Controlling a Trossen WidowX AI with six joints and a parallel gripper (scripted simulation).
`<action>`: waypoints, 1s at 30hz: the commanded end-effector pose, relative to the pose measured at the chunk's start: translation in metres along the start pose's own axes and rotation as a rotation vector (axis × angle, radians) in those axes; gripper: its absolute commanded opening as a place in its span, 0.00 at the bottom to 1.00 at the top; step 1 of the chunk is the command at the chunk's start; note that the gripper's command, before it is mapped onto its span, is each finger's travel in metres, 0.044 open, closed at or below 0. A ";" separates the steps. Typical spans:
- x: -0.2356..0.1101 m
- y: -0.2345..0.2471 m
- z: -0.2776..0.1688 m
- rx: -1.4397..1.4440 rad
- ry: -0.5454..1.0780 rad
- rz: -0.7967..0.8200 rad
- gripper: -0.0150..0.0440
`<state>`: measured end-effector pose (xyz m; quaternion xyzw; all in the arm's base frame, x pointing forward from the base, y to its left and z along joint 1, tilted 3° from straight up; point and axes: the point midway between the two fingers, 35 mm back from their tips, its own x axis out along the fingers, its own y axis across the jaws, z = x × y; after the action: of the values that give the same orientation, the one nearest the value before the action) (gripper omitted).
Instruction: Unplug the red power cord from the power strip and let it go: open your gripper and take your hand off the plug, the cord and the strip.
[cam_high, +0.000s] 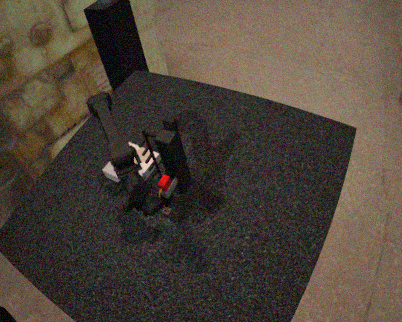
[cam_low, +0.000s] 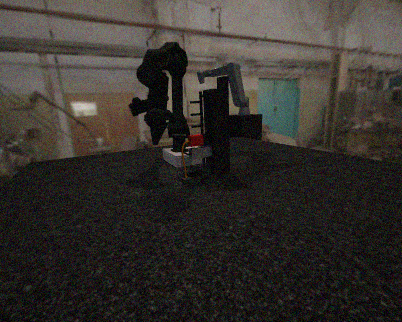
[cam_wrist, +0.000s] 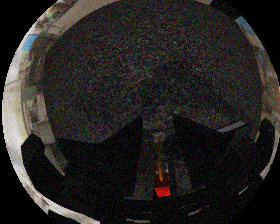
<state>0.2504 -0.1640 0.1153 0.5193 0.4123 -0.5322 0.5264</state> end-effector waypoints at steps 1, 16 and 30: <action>-0.021 0.003 -0.056 -0.137 0.133 -0.043 0.53; -0.030 0.000 -0.084 -0.189 0.181 -0.066 0.53; -0.035 -0.004 -0.106 -0.189 0.183 -0.067 0.53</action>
<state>0.2577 -0.0600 0.1350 0.4980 0.5238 -0.4598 0.5160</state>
